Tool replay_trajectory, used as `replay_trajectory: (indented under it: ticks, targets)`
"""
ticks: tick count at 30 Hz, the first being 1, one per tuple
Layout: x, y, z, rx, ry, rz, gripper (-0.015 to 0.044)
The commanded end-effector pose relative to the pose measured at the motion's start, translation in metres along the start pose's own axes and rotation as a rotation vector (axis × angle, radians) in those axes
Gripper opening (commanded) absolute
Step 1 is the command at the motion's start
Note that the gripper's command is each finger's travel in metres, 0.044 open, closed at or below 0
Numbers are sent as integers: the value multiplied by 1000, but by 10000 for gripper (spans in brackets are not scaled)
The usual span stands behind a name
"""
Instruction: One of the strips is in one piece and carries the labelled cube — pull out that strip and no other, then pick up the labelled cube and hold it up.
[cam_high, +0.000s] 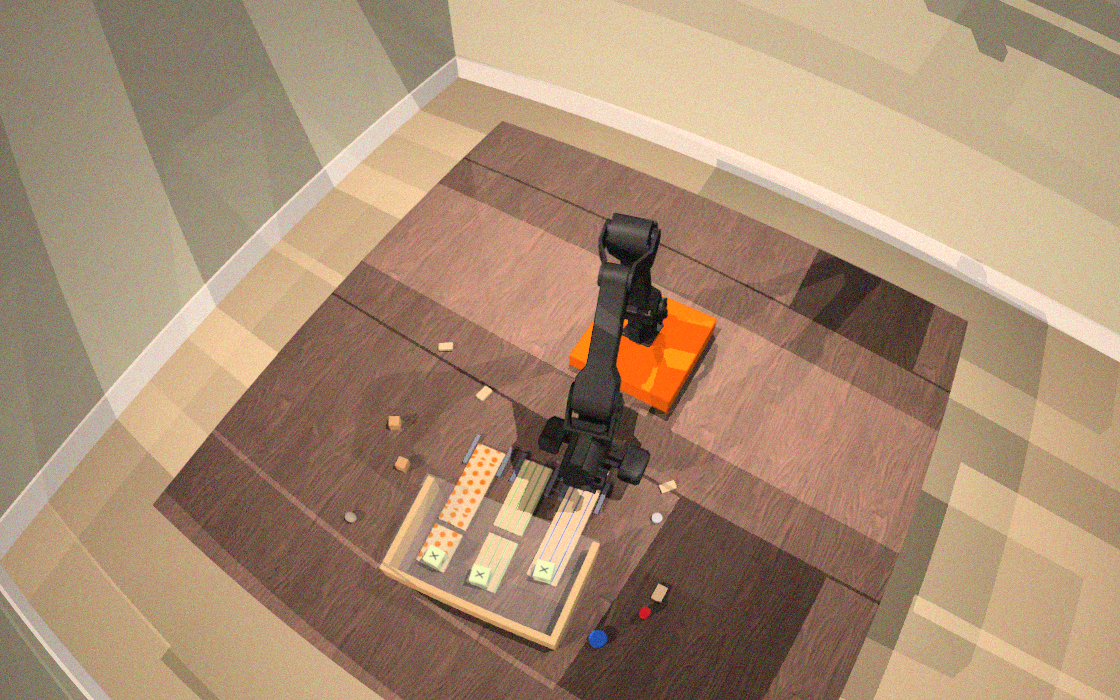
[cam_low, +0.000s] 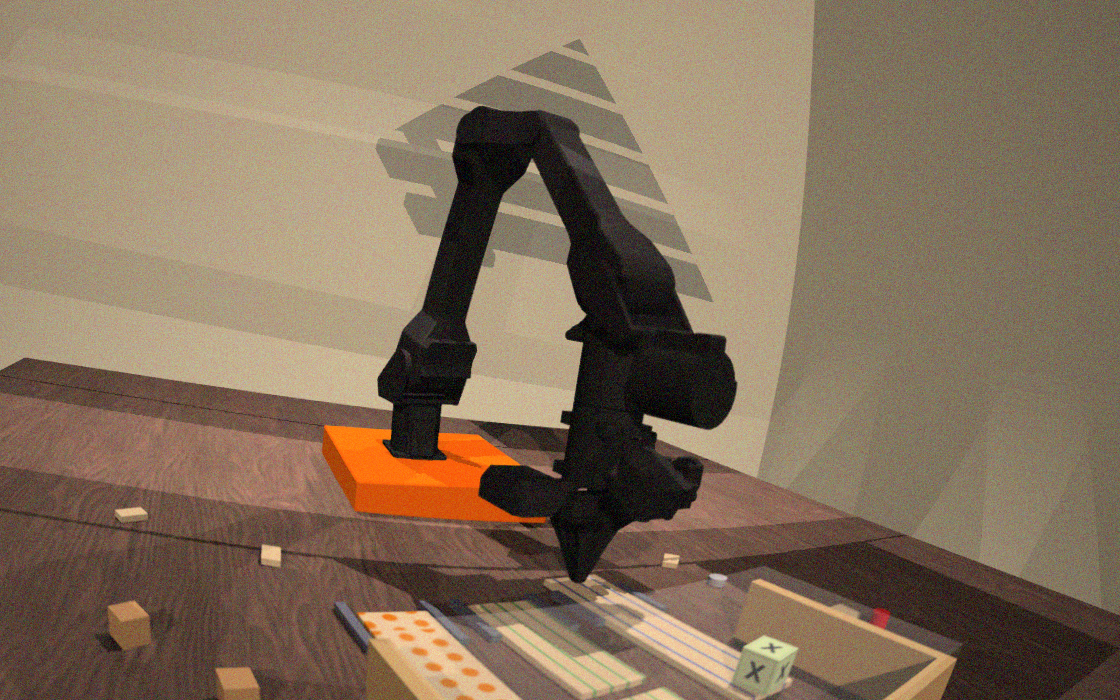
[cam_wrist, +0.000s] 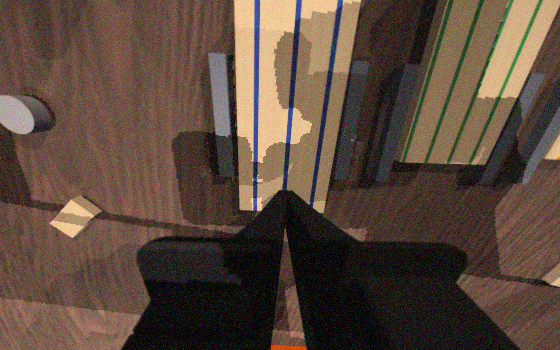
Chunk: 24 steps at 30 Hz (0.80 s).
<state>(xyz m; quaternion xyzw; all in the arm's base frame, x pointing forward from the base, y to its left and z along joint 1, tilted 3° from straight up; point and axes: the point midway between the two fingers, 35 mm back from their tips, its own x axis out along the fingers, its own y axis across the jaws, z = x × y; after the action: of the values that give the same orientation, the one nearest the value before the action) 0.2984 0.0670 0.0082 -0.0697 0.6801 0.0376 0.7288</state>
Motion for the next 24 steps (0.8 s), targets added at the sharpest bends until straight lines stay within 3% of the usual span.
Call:
replay_trajectory:
  ticks: [1,24]
  targets:
    - [5,0,-14,3,30,0,0]
    - [6,-1,-47,3,32,0,0]
